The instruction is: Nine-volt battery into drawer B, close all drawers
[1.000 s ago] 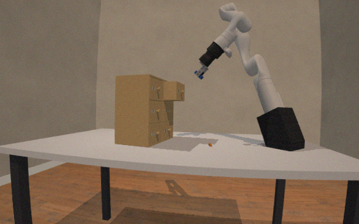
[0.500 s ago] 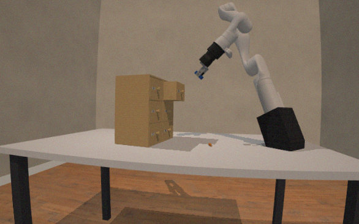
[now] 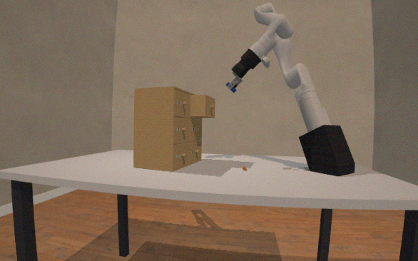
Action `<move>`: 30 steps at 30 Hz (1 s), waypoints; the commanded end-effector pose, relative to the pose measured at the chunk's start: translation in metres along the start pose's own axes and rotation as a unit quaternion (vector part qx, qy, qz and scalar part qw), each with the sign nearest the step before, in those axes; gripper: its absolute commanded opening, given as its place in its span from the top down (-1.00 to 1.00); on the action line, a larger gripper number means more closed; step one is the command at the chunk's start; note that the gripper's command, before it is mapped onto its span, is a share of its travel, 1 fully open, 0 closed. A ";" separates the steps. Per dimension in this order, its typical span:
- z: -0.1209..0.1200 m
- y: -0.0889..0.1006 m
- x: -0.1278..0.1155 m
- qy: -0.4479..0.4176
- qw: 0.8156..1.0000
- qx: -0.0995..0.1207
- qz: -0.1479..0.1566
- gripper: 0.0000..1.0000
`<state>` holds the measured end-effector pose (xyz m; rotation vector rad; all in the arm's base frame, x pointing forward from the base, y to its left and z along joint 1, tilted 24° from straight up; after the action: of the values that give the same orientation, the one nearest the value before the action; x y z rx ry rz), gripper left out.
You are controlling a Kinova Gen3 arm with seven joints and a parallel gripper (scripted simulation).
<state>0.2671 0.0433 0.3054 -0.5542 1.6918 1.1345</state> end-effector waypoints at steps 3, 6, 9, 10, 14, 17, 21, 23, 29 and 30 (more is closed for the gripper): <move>0.000 -0.002 -0.002 -0.001 1.000 0.000 0.000 -0.02; 0.001 -0.005 -0.005 -0.001 1.000 0.000 0.000 -0.02; 0.002 -0.009 -0.009 -0.001 1.000 0.000 0.000 -0.02; 0.002 -0.010 -0.011 -0.001 1.000 0.000 0.000 -0.02; 0.004 -0.018 -0.018 -0.001 1.000 0.000 0.000 -0.02; 0.004 -0.020 -0.020 -0.001 1.000 0.000 0.000 -0.02; 0.006 -0.029 -0.029 -0.001 1.000 0.000 0.000 -0.02; 0.008 -0.035 -0.034 -0.001 1.000 0.000 0.000 -0.02; 0.012 -0.053 -0.052 -0.001 1.000 0.000 0.000 -0.02; 0.012 -0.056 -0.055 -0.001 1.000 0.000 0.000 -0.02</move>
<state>0.3316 0.0266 0.3268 -0.5747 1.6972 1.1439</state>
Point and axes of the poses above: the point where the finger pads meet when closed, its own y axis back along the fingers, its own z axis across the jaws, x = y × z, the point moved 7 cm from there along y, back along the fingers, and after that the axes turned 13 degrees about -y, right-handed, at the moved point
